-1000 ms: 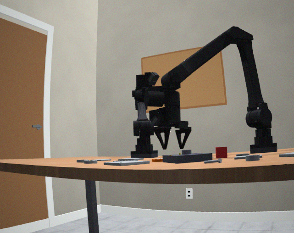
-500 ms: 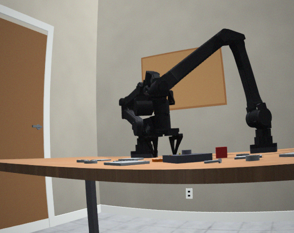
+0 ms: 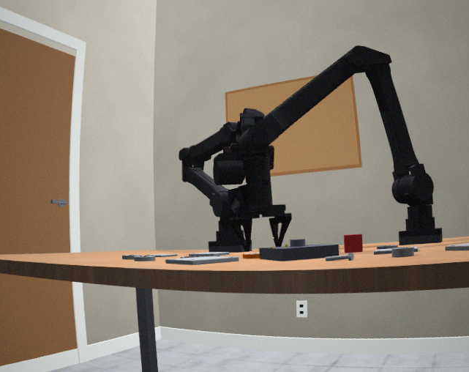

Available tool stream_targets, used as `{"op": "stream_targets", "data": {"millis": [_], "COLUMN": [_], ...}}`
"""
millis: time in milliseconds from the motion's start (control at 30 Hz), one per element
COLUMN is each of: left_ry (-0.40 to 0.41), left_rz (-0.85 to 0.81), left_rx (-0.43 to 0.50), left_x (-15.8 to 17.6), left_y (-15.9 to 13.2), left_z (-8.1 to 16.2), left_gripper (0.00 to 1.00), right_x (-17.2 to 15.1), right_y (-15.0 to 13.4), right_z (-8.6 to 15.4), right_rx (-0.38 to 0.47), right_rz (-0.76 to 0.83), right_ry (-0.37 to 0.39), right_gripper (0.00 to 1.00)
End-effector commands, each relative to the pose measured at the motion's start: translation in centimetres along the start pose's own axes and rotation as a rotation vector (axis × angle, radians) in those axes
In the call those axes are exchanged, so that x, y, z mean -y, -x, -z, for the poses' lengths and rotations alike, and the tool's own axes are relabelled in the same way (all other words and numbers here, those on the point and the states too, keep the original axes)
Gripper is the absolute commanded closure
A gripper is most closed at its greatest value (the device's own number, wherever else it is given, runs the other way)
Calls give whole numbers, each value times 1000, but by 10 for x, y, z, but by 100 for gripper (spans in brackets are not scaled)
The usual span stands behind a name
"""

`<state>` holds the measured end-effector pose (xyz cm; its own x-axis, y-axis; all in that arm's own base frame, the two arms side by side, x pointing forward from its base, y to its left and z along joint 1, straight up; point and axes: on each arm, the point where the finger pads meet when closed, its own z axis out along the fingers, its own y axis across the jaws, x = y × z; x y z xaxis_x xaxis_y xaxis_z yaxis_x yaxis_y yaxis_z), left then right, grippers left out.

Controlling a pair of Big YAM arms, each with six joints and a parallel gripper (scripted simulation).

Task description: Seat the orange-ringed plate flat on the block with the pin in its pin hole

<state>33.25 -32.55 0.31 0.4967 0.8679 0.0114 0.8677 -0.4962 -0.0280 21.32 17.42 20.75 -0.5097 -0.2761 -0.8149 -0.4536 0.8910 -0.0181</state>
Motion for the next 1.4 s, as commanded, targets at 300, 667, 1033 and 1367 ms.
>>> {"op": "stream_targets", "data": {"millis": [300, 667, 1033, 1367], "left_ry": [40, 29, 29, 49], "left_rz": [-10, -10, -10, -20], "left_rx": [15, 12, 12, 16], "left_x": [-31, -33, -33, -32], "left_y": [9, 9, 9, 8], "left_z": [9, -12, -16, -6], "left_gripper": [11, 11, 11, 24], "right_x": [-1, -1, -1, -1], "right_y": [16, 16, 16, 16], "right_z": [9, 9, 9, 9], "right_rx": [17, 17, 17, 17], "right_rz": [-25, -25, -25, -25], "right_ry": [2, 2, 2, 2], "right_gripper": [0, 0, 0, 0]}}
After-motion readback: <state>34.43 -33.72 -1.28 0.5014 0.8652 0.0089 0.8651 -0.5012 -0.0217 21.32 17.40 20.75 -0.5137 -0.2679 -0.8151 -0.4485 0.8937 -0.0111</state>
